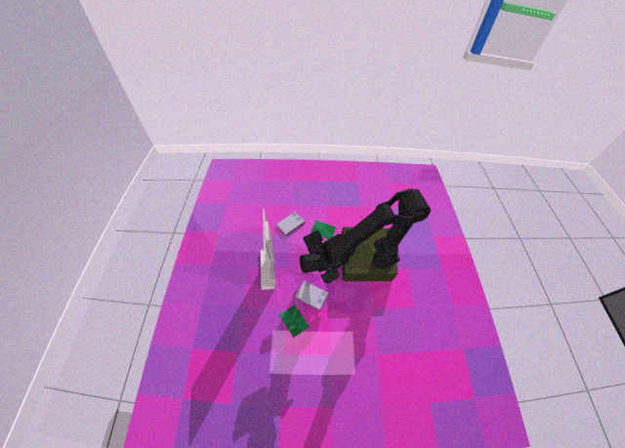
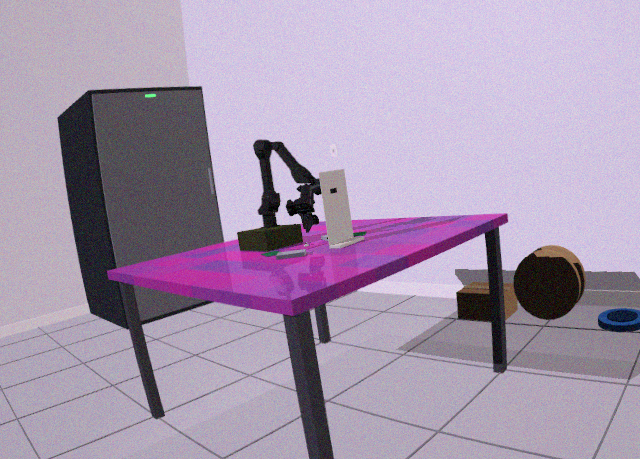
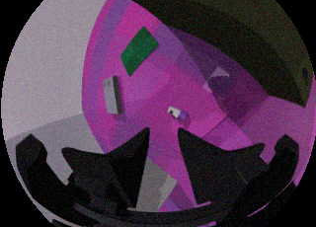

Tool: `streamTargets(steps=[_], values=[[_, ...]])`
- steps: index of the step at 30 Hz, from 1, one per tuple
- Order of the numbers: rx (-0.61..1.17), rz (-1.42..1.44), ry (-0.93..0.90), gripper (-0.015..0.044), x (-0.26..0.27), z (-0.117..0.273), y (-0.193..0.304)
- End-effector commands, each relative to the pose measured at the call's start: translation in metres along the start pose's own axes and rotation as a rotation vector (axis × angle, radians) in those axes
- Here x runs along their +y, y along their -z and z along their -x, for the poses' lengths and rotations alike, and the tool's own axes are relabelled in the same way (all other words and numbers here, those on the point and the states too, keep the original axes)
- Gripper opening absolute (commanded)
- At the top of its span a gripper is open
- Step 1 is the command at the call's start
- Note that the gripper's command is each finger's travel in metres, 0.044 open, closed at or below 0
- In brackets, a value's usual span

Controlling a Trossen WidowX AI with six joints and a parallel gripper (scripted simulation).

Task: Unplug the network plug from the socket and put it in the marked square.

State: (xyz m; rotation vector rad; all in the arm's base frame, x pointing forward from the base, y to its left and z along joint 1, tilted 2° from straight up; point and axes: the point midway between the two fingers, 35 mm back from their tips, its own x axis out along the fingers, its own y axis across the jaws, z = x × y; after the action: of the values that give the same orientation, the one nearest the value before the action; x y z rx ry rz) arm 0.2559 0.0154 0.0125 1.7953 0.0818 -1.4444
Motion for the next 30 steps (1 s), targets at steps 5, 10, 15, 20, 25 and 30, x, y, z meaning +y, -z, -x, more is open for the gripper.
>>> streamTargets(steps=[5,10,15,20,25,30], values=[[0.006,-0.011,-0.007,0.0156,0.010,0.012,0.003],[0.006,-0.011,-0.007,0.0156,0.015,0.020,0.003],[0.006,-0.011,-0.007,0.0156,0.019,0.027,0.003],[0.006,-0.011,-0.007,0.0156,0.024,0.035,0.002],[0.006,-0.011,-0.007,0.0156,0.028,0.043,0.001],[0.006,-0.011,-0.007,0.0156,0.033,0.051,-0.001]])
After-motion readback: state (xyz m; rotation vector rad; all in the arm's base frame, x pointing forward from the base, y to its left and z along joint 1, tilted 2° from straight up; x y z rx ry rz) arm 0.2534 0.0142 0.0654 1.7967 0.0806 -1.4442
